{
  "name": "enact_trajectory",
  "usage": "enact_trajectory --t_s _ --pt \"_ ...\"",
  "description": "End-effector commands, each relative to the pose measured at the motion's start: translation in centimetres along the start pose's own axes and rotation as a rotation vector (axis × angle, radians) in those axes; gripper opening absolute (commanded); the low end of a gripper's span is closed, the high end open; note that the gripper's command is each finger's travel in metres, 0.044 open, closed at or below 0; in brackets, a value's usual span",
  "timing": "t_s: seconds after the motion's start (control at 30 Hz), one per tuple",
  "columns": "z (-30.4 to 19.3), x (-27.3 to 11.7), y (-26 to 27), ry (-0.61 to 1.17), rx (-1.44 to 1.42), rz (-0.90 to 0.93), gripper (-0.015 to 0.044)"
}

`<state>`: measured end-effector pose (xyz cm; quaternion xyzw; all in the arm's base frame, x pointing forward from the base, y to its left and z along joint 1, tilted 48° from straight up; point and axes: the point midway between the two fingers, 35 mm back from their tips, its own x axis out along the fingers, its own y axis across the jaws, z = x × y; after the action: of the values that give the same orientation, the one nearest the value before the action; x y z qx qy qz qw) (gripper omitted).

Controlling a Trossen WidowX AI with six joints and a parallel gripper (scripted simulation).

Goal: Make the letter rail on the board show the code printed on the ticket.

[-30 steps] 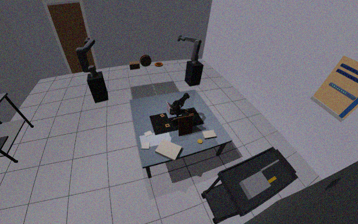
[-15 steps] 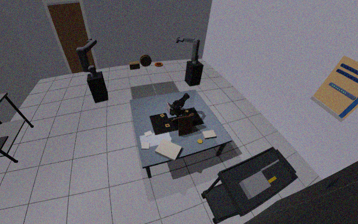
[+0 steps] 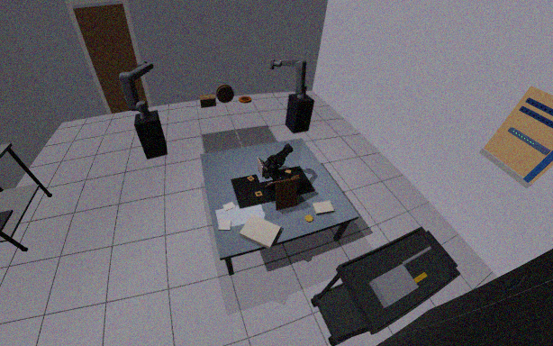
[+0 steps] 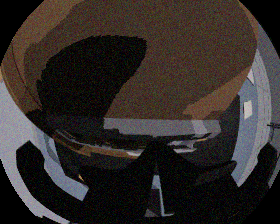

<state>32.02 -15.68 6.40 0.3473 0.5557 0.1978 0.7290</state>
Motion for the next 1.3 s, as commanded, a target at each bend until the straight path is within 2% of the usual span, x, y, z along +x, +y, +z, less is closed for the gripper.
enact_trajectory --t_s 0.0,1.27 --pt "0.0 0.0 0.2 -0.002 0.006 0.003 0.0" --pt "0.0 0.0 1.5 -0.002 0.007 0.003 0.0"
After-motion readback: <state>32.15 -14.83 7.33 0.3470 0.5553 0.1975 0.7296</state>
